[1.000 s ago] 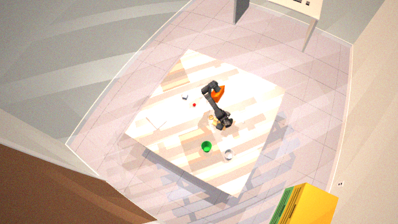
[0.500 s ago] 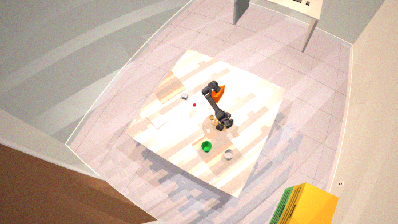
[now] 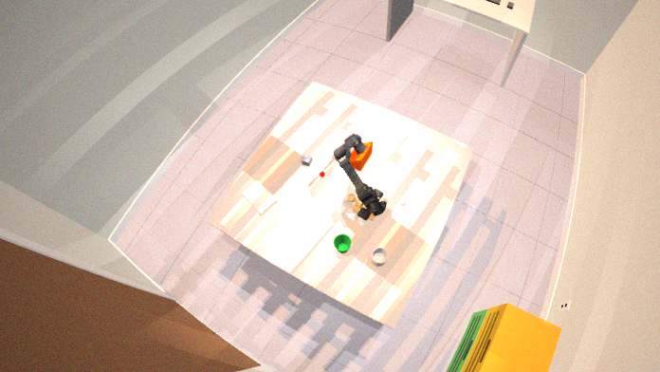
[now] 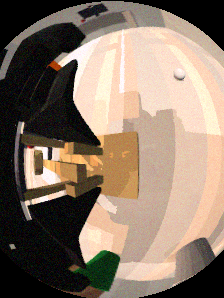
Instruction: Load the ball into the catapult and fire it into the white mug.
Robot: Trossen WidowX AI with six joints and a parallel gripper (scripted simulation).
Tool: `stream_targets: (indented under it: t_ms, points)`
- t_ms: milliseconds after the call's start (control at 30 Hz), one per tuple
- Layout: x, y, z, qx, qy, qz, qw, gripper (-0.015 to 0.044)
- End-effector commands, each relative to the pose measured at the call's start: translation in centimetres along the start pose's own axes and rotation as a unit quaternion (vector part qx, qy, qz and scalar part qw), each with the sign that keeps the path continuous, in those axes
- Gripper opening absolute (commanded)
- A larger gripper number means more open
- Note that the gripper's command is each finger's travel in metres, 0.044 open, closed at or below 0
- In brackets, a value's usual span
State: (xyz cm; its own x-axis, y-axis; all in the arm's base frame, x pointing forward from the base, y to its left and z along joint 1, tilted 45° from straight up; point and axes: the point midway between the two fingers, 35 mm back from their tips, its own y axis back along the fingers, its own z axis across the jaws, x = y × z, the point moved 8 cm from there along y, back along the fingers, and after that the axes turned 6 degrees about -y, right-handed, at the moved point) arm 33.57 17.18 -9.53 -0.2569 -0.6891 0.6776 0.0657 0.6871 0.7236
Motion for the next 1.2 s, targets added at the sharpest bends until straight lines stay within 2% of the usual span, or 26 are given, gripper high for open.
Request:
stream_targets:
  t_ms: [0,433,900,967,1000,1167]
  points:
    - [0.0,-0.5,0.1,0.004,0.005,0.001,1.000,0.0000]
    - [0.1,-1.4,0.1,-0.001,0.001,0.002,1.000,0.0000]
    - [0.1,-1.4,0.1,-0.001,0.001,0.002,1.000,0.0368]
    - [-0.1,-0.3,0.0,-0.002,0.001,0.001,1.000,0.0420]
    - [-0.2,1.0,-0.1,-0.002,0.001,0.000,1.000,0.0440]
    - [0.0,8.3,0.2,-0.004,0.002,0.000,1.000,0.0440]
